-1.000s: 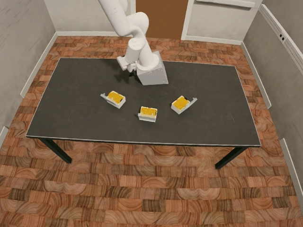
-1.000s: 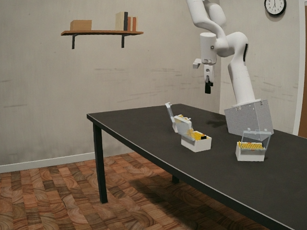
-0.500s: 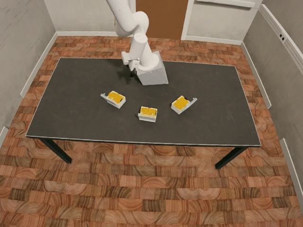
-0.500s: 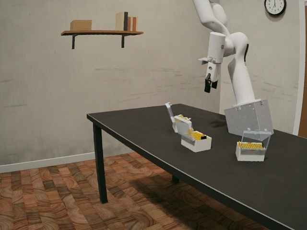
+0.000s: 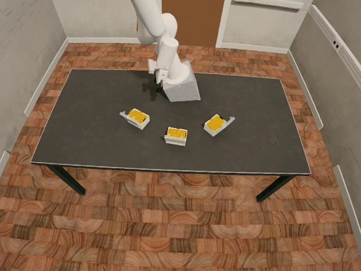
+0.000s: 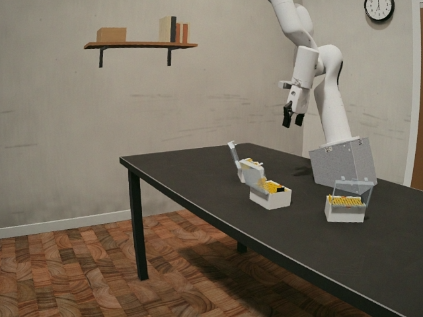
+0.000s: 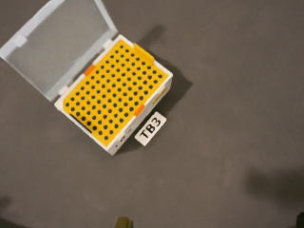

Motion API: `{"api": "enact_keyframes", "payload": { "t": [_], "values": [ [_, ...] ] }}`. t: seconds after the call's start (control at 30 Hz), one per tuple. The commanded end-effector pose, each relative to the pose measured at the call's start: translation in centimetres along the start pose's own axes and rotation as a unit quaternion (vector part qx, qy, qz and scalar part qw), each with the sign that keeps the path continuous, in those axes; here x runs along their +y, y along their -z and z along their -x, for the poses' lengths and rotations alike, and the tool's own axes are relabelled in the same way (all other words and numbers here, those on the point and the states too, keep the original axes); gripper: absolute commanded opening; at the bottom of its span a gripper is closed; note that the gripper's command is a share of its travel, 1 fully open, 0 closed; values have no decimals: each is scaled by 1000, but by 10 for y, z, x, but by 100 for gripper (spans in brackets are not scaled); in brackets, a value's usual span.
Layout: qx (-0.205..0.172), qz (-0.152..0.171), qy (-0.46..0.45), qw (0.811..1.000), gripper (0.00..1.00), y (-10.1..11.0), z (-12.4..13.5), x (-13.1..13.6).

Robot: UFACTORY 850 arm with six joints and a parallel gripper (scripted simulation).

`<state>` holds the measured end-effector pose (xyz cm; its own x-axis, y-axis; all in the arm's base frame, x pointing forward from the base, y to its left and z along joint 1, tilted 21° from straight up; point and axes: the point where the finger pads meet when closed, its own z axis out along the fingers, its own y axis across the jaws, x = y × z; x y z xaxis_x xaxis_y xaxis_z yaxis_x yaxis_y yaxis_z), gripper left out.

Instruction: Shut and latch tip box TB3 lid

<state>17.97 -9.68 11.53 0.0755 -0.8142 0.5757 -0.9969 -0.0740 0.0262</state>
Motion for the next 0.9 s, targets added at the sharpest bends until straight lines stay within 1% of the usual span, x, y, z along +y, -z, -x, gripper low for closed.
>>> {"api": "enact_keyframes", "payload": {
  "t": [0.0,0.33,0.4,0.87],
  "values": [
    [4,-5,-2,1000,100,-22,5,-1],
    [4,-5,-2,1000,100,-71,18,-1],
    [4,-5,-2,1000,100,-71,18,-1],
    [4,-5,-2,1000,100,-138,35,-2]
  ]
}}
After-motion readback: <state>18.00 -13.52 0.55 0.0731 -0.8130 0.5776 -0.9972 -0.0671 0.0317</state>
